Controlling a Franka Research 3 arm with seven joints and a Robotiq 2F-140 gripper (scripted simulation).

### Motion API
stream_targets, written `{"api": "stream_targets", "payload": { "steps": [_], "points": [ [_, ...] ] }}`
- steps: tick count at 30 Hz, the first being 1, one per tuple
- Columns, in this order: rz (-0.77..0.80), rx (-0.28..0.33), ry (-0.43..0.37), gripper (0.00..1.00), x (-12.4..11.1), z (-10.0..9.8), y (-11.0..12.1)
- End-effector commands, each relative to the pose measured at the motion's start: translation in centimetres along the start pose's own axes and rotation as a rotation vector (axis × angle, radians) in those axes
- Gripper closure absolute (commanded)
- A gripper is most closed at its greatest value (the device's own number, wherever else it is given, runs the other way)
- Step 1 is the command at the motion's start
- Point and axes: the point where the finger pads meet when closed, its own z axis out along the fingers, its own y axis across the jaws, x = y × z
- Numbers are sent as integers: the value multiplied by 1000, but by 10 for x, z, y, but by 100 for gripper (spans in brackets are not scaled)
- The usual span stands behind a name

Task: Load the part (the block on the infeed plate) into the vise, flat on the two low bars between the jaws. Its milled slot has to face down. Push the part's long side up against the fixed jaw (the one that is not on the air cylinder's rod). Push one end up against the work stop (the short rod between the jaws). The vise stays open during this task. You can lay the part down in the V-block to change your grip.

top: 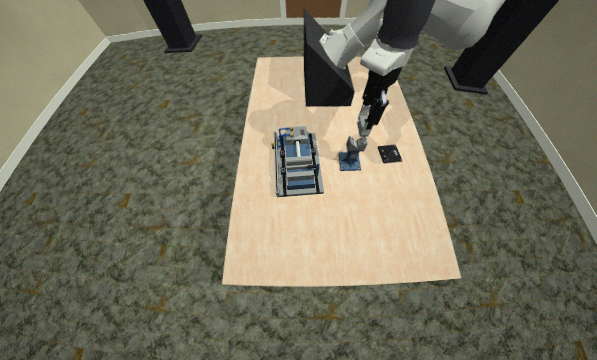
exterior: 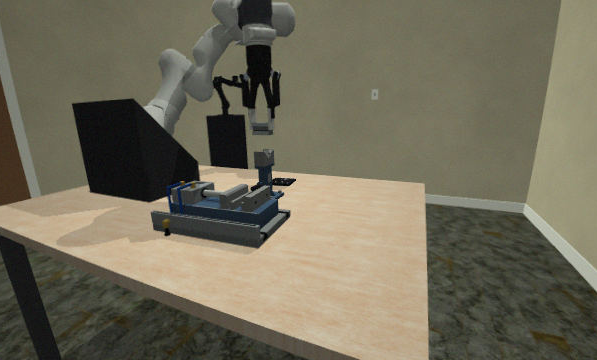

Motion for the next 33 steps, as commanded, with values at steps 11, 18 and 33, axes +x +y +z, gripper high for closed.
{"api": "stream_targets", "payload": {
  "steps": [11, 18, 33],
  "points": [
    [-2, 5, 6, 100, 4, -3, -1],
    [-2, 5, 3, 100, 4, -3, -1],
    [-2, 5, -29, 100, 5, -3, -2]
  ]
}}
